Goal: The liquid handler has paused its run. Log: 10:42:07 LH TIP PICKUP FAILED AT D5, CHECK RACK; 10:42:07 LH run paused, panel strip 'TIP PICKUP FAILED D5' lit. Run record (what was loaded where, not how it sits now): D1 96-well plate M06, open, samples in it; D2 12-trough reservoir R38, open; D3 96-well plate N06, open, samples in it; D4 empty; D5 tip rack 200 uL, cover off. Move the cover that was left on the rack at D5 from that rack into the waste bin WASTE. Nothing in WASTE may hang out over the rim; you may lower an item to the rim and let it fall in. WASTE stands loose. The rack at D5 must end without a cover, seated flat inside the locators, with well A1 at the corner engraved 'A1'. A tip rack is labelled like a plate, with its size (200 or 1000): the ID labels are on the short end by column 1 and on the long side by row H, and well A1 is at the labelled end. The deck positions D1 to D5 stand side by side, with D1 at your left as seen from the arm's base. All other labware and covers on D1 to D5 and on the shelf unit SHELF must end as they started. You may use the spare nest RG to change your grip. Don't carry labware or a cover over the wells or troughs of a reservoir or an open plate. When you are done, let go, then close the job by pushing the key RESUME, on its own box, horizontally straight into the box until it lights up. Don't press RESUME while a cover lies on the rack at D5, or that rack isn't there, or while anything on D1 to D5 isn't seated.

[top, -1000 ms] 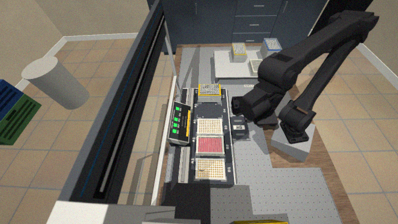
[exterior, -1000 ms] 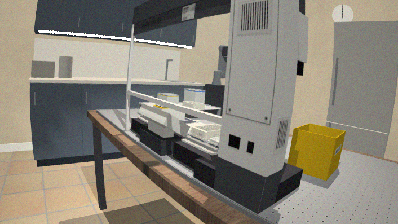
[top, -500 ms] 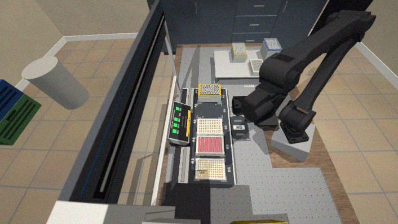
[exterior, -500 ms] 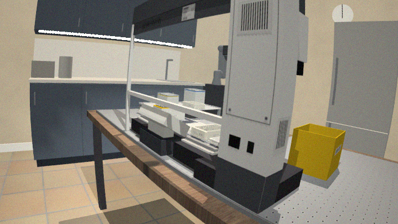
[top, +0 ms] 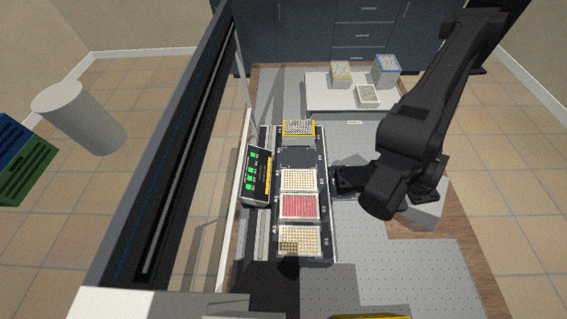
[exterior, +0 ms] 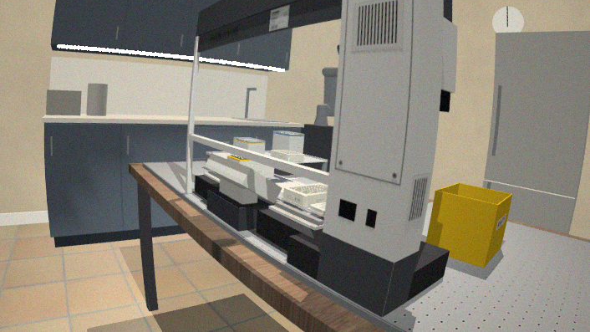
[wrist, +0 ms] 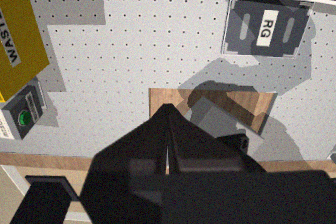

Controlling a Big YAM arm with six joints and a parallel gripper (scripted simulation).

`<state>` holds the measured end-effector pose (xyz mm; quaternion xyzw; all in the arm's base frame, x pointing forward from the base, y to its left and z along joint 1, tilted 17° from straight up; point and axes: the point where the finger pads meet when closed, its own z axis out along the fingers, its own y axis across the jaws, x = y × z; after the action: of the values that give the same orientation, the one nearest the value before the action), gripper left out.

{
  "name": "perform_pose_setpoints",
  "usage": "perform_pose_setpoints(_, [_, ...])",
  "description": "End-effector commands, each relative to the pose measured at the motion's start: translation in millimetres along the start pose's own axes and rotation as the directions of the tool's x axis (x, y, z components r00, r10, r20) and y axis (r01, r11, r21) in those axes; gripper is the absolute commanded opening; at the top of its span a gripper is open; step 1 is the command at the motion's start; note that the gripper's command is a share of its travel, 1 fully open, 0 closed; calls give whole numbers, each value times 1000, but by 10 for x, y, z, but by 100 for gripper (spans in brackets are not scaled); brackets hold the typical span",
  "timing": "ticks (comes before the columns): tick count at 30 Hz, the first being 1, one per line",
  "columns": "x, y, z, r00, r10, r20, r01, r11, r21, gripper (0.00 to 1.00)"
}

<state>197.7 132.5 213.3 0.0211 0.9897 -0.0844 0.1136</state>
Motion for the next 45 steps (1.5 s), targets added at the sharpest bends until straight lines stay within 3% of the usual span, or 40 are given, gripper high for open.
perform_pose_setpoints(1, [-198,276,-231,997,64,48,-62,997,-47,0])
perform_pose_setpoints(10, [-178,231,-262,997,70,46,-67,997,-47,0])
perform_pose_setpoints(19, [-195,762,-227,997,63,43,-61,997,-50,0])
perform_pose_setpoints(21, [-195,762,-227,997,63,43,-61,997,-50,0])
perform_pose_setpoints(30, [-192,1233,-222,997,63,38,-60,997,-53,0])
perform_pose_setpoints(38, [-193,1091,-195,996,84,32,-83,996,-41,0])
perform_pose_setpoints(39, [-185,1289,-221,996,81,34,-79,996,-51,0])
perform_pose_setpoints(45, [-185,1607,-218,994,106,31,-104,993,-56,0])
